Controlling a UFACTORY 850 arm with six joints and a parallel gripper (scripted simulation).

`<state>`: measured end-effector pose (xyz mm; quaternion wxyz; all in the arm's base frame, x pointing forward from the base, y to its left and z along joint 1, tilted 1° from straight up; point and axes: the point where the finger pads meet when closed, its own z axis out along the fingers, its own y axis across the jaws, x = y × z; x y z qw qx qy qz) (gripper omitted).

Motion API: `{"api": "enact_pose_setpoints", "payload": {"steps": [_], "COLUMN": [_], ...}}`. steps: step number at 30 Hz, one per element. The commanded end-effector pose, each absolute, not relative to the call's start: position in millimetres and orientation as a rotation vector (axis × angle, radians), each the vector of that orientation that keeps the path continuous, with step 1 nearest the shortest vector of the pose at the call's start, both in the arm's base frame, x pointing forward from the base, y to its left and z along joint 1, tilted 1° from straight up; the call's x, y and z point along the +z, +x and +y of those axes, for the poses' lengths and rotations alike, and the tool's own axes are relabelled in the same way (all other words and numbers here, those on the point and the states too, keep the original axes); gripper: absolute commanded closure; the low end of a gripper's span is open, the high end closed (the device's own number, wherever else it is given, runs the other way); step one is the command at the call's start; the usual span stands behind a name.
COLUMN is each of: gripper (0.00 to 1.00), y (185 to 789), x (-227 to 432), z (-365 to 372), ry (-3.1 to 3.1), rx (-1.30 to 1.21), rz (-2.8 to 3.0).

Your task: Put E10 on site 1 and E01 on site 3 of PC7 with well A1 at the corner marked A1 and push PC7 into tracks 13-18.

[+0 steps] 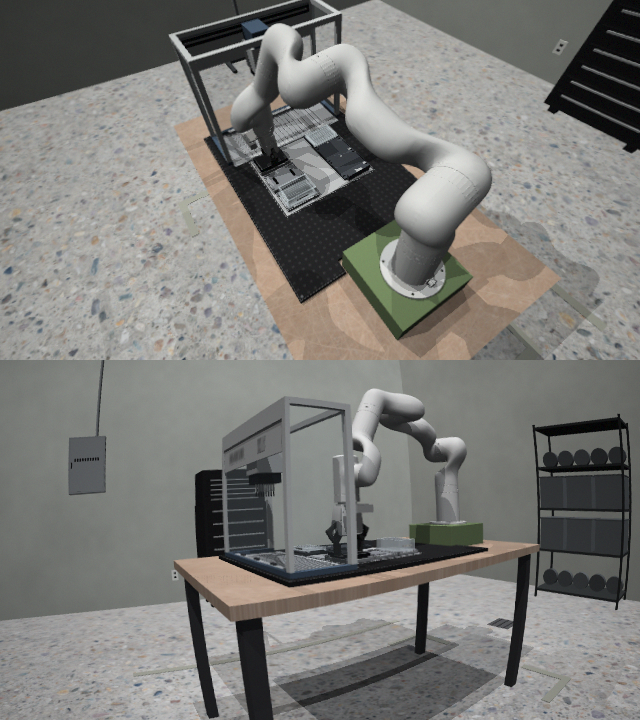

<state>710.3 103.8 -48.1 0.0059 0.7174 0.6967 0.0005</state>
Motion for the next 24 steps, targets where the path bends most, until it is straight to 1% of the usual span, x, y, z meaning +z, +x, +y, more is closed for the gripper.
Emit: {"api": "enact_pose_setpoints", "payload": {"steps": [1, 24], "gripper": [1.00, 1.00], "y": [711.4, 711.4], "x": [-46.9, -34.9], "z": [103.9, 104.1], "ry": [2.244, 2.244], "rx": [0.005, 0.005], "rz": [2.180, 2.180]}}
